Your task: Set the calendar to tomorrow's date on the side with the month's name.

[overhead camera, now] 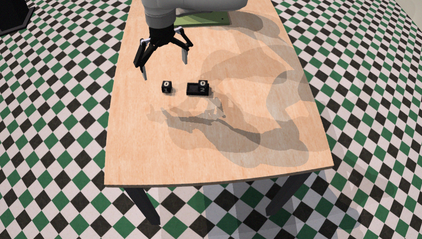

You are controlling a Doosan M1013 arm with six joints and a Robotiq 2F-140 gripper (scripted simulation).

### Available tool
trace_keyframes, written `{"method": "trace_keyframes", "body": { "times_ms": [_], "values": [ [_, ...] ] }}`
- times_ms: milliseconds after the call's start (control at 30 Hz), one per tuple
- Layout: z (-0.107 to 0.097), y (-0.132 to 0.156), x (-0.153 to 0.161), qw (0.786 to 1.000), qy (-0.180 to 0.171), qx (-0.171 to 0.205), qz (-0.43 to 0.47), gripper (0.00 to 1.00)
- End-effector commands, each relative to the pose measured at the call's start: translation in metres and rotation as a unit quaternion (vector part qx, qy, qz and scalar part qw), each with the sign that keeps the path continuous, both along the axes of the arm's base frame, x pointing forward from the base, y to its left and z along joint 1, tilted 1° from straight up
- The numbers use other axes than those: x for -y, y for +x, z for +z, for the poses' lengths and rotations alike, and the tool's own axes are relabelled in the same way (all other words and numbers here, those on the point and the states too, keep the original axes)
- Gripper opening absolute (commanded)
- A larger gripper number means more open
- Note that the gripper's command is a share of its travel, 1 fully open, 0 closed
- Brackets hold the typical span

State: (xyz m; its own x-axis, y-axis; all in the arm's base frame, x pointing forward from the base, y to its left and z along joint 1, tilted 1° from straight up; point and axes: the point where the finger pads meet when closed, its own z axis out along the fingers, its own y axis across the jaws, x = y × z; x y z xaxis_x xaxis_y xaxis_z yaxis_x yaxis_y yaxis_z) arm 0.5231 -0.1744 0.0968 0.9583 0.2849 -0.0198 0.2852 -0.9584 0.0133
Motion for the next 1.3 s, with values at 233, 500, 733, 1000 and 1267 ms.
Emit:
{"method": "trace_keyframes", "body": {
  "times_ms": [233, 500, 733, 1000, 1267],
  "values": [
    [0.0036, 0.0001, -0.0004, 0.975, 0.008, -0.001, 0.223, 1.0],
    [0.0058, 0.0002, -0.0005, 0.933, 0.01, -0.003, 0.359, 1.0],
    [0.0075, 0.0002, -0.0007, 0.888, 0.011, -0.005, 0.46, 1.0],
    [0.0075, 0.0002, -0.0007, 0.887, 0.011, -0.005, 0.463, 0.29],
    [0.0075, 0.0002, -0.0007, 0.887, 0.011, -0.005, 0.463, 0.29]
  ]
}}
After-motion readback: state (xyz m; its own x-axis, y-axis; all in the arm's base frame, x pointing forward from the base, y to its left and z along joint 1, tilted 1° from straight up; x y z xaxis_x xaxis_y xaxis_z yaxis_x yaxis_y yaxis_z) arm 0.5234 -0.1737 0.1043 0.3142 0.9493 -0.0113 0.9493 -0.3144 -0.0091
